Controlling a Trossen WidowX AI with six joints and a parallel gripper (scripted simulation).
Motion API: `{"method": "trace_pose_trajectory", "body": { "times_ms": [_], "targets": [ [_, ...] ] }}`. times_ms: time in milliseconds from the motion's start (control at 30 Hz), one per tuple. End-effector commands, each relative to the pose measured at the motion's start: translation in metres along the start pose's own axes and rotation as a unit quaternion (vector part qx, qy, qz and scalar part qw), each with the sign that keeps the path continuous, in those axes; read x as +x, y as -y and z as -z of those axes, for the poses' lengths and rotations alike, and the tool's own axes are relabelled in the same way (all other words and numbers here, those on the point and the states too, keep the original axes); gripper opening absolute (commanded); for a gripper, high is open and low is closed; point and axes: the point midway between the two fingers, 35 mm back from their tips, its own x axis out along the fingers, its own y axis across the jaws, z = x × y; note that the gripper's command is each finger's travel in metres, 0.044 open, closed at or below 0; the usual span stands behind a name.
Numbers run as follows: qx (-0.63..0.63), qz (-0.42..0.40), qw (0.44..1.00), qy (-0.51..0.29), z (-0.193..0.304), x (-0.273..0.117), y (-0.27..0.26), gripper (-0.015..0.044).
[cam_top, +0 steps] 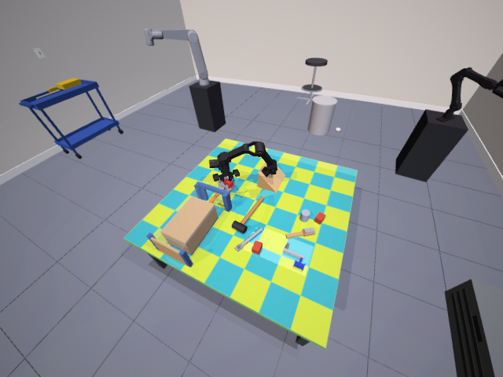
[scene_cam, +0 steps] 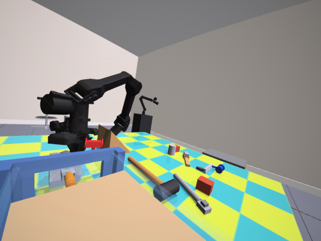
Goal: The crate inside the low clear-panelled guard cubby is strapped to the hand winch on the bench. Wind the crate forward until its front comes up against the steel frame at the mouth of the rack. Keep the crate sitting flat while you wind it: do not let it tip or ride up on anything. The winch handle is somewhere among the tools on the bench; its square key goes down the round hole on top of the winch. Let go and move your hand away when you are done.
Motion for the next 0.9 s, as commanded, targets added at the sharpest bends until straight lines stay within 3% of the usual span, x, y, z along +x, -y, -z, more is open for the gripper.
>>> {"method": "trace_pose_trajectory", "body": {
  "times_ms": [0, 867],
  "targets": [
    [-0.010, 0.003, 1.000, 0.002, -0.0006, 0.0040, 0.0004, 0.0000],
    [0.022, 0.001, 1.000, 0.003, -0.0004, 0.0038, -0.0028, 0.0000]
  ]
}}
